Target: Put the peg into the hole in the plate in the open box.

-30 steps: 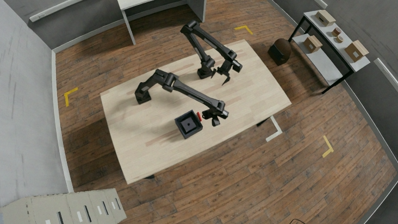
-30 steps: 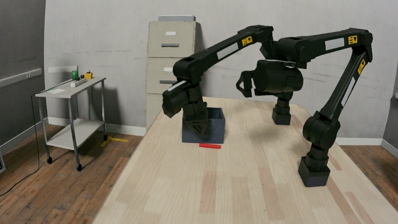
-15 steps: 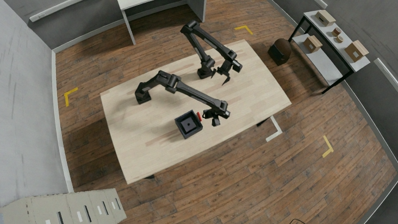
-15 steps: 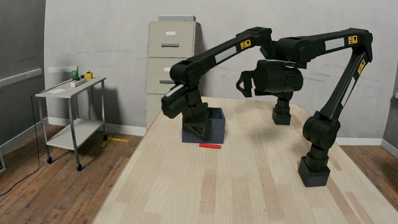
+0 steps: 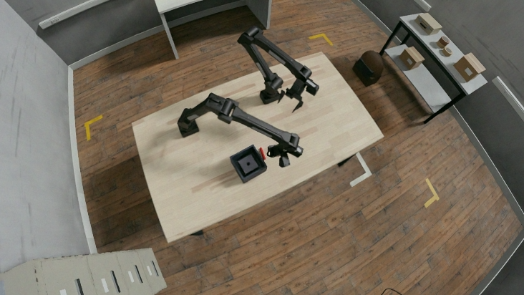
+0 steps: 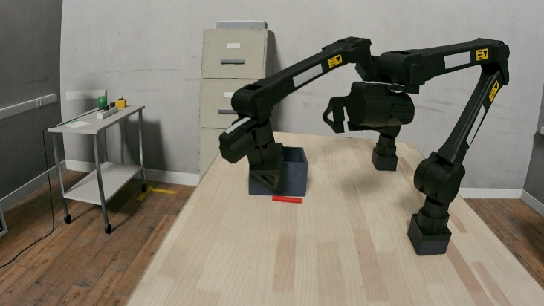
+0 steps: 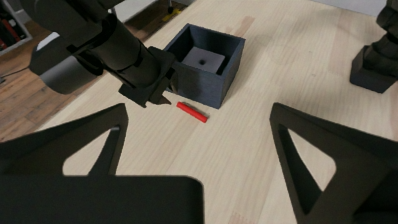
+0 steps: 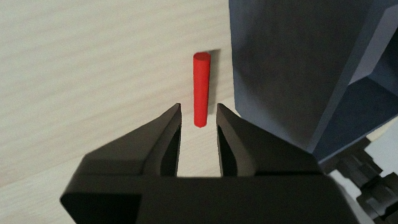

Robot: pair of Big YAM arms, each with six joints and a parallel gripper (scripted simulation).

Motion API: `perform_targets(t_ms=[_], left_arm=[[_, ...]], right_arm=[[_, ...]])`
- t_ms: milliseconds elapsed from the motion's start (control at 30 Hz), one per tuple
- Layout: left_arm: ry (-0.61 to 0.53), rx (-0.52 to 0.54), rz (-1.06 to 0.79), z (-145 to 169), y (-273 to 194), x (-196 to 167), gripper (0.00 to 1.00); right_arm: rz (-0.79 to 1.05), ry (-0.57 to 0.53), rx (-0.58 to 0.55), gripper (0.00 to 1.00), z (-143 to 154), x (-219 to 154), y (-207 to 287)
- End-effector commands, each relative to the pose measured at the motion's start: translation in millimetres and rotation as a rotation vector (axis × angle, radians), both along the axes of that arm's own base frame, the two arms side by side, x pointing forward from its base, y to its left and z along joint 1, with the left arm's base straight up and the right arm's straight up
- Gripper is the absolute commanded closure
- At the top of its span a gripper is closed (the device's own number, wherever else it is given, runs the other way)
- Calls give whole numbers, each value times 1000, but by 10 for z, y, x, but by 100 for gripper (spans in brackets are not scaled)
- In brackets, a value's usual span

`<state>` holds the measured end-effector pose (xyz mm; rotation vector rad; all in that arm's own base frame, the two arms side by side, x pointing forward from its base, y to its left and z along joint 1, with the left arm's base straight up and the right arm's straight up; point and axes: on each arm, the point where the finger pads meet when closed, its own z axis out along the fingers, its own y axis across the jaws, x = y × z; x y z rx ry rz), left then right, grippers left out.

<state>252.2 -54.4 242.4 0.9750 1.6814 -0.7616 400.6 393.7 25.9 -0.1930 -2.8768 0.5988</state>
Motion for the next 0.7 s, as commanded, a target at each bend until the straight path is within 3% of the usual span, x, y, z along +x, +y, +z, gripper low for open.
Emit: perform_targets(t_ms=[0,333,667], left_arm=[[-52,24,-3,172,49,92,0],[-52,24,-3,172,49,92,0],[-52,24,-3,172,49,92,0]], right_arm=[[-18,-20,11,75,38,76,-53],[-18,-40,31,75,42,100,-46],[-18,-27,18,75,-152,26,-146]])
